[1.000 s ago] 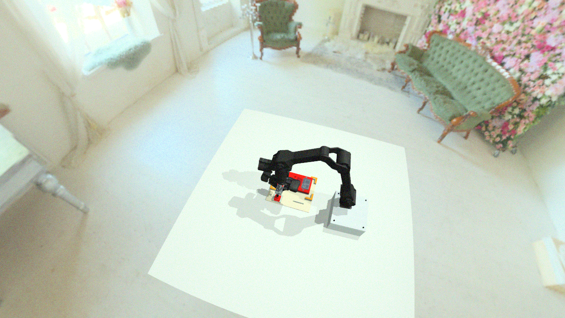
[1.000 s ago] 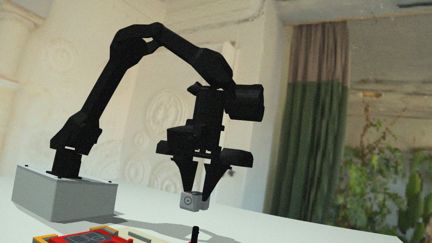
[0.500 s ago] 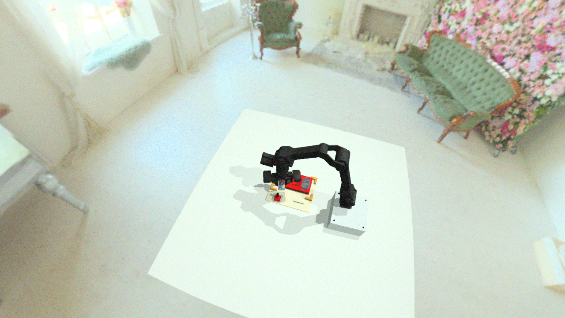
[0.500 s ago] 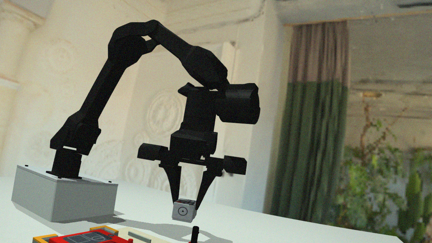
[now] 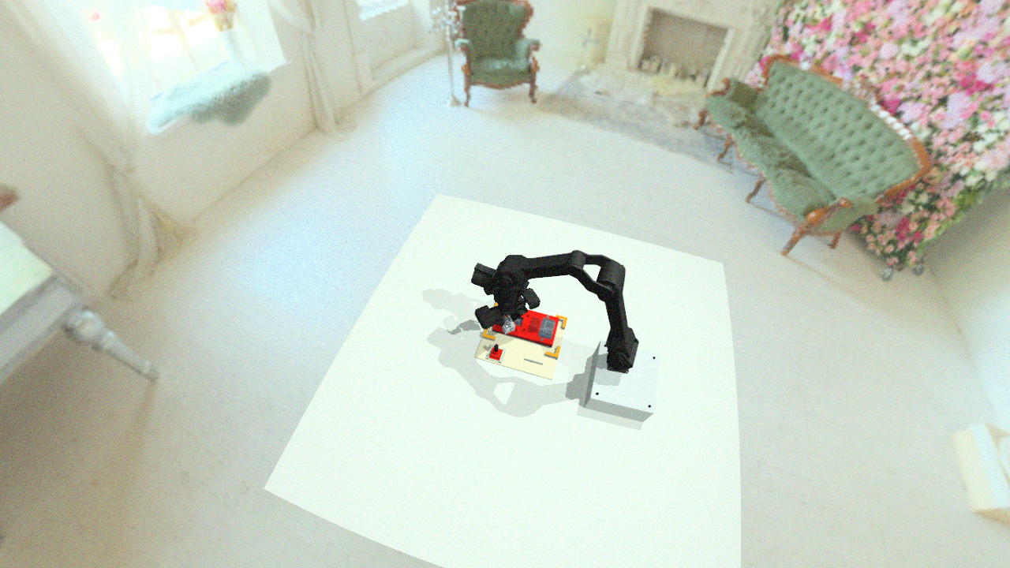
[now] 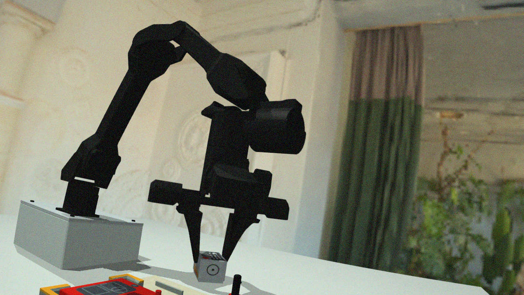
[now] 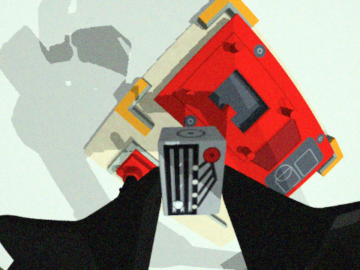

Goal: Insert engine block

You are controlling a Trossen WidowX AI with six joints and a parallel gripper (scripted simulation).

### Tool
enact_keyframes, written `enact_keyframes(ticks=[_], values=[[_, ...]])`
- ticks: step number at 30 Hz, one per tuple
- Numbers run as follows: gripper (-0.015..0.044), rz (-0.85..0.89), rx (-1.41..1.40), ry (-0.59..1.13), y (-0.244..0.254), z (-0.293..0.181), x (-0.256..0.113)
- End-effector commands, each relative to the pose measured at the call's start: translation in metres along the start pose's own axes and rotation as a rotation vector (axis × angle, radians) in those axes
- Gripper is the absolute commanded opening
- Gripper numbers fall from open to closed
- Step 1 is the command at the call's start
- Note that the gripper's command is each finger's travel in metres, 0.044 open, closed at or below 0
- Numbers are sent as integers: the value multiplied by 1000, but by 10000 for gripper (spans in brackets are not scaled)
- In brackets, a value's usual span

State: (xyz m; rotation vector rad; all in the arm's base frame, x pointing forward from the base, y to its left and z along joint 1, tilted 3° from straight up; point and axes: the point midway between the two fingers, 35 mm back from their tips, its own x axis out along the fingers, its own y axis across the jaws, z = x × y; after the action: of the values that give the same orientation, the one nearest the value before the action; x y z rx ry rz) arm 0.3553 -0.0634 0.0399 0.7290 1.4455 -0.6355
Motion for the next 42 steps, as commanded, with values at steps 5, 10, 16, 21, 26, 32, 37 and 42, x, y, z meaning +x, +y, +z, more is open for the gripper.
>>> enact_keyframes(ticks=[5,10,16,21,26,32,37,42], values=[[0,-1,-218,1,-15,11,7],[0,-1,-359,1,-24,17,11],[0,-2,-529,1,-36,24,16],[0,-3,-671,1,-46,30,20],[0,-3,-793,1,-54,34,24],[131,-3,-814,1,-54,34,24],[158,-3,-818,1,-54,34,24],[158,-3,-853,1,-54,34,24]])
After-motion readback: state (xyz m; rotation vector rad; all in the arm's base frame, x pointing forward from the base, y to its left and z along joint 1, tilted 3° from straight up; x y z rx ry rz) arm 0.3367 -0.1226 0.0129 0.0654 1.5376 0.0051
